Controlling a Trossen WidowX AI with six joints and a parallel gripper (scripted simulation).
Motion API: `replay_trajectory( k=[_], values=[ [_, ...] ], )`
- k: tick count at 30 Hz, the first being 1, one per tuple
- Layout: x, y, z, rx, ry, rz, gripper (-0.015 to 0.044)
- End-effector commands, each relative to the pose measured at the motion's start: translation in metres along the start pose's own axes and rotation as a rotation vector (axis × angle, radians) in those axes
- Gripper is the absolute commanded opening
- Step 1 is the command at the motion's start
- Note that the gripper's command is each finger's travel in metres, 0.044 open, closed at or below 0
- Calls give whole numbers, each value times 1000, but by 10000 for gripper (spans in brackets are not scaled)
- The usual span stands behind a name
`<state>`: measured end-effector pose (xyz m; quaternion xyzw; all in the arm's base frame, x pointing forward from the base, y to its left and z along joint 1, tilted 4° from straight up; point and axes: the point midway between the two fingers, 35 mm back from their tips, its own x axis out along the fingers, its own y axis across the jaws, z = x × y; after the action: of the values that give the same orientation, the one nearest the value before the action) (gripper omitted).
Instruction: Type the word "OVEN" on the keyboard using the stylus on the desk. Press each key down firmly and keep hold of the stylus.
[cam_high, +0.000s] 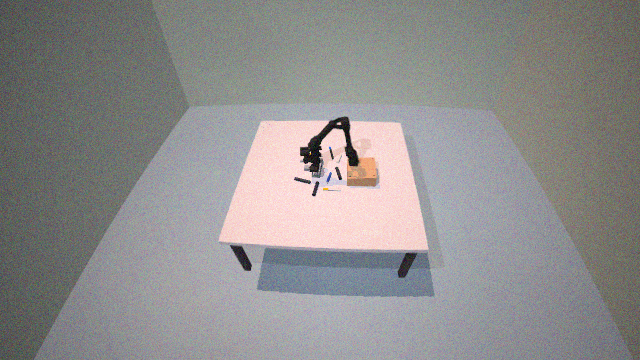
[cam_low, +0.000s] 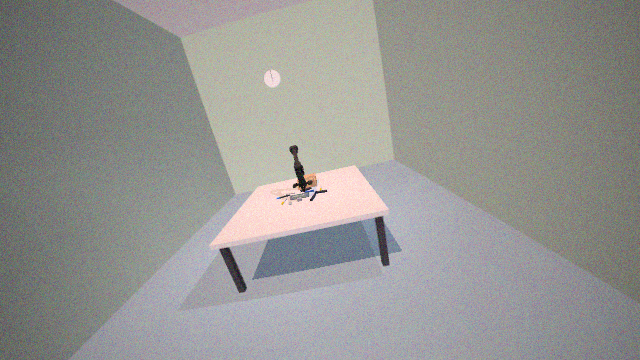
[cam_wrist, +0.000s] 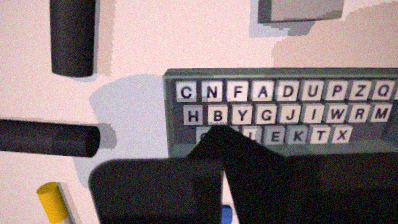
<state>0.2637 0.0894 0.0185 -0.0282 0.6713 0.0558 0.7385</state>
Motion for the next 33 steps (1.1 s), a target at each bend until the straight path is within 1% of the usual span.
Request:
replay_trajectory(
  k=[1, 7, 17, 23, 33],
  values=[
    [0, -1, 1, 3, 3, 0, 0],
    [0, -57, 1, 3, 3, -4, 0],
    [0, -61, 1, 3, 3, -4, 0],
    [-1, -116, 0, 3, 3, -9, 0],
    [-1, -117, -1, 3, 3, -9, 0]
  ],
)
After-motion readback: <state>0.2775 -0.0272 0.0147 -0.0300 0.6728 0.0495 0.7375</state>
